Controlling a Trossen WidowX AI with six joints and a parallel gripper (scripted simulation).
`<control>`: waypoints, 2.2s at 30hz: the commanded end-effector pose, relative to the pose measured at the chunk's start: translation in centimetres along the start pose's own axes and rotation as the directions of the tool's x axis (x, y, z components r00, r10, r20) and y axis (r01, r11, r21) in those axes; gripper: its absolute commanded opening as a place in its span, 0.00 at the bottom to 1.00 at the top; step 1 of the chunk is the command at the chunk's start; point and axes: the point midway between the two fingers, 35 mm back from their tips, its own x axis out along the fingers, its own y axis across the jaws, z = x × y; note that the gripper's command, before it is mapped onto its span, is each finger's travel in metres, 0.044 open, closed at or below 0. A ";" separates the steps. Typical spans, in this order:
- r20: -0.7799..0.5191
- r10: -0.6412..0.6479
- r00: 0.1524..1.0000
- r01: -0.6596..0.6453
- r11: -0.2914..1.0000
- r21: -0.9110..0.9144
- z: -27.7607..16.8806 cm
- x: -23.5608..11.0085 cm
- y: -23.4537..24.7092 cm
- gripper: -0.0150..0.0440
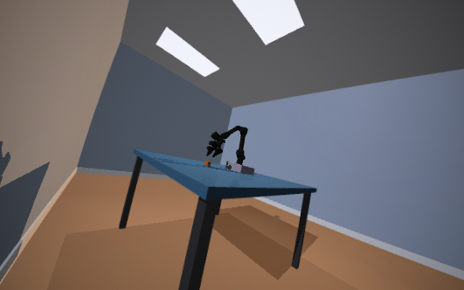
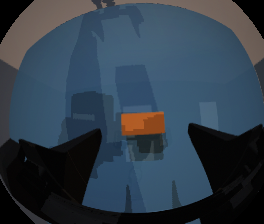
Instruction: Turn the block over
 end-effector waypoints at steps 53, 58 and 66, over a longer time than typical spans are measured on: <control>-0.435 -0.010 0.900 0.005 1.000 -0.013 -0.2 6.0 0.2 1.00; -0.435 -0.010 0.900 0.005 1.000 -0.013 -0.4 6.3 0.2 0.96; -0.435 -0.010 0.900 0.005 1.000 -0.013 -0.4 6.3 0.2 0.70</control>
